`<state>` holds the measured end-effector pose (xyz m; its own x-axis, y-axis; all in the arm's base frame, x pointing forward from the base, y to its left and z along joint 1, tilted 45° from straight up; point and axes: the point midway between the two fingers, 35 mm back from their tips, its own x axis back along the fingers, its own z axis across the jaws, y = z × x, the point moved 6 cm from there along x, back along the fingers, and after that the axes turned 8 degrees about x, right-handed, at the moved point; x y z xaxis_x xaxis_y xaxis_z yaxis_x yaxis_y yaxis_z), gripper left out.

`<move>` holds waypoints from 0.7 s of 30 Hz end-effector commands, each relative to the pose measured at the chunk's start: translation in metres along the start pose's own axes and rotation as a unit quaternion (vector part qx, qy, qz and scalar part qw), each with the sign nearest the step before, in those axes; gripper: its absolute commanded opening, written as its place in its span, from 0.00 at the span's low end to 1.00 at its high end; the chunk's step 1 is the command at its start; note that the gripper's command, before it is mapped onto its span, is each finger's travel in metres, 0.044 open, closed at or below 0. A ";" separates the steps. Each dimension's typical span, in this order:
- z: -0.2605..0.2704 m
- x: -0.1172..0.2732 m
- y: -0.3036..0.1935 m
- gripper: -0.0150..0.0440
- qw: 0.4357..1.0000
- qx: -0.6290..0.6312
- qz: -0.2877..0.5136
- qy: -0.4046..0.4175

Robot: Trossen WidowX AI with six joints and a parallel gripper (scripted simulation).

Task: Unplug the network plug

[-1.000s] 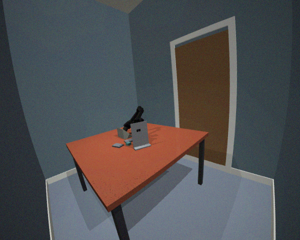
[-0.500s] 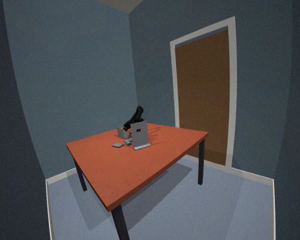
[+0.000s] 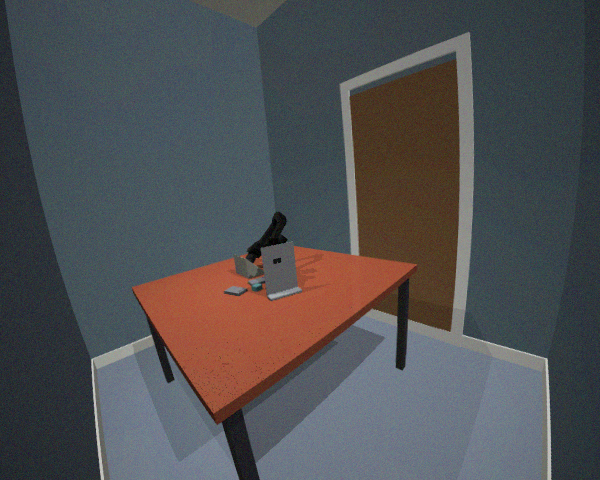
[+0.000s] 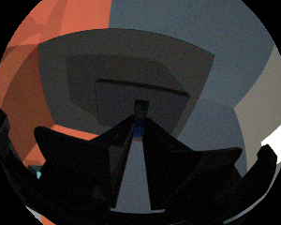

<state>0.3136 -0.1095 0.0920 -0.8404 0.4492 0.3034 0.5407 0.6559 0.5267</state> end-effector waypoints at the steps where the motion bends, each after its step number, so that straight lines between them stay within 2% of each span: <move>1: 0.001 0.003 -0.001 0.25 1.000 0.000 0.004 0.001; 21: 0.001 0.013 -0.001 0.25 1.000 0.000 0.004 0.001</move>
<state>0.3048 -0.1043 0.0955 -0.8401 0.4490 0.3043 0.5413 0.6579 0.5237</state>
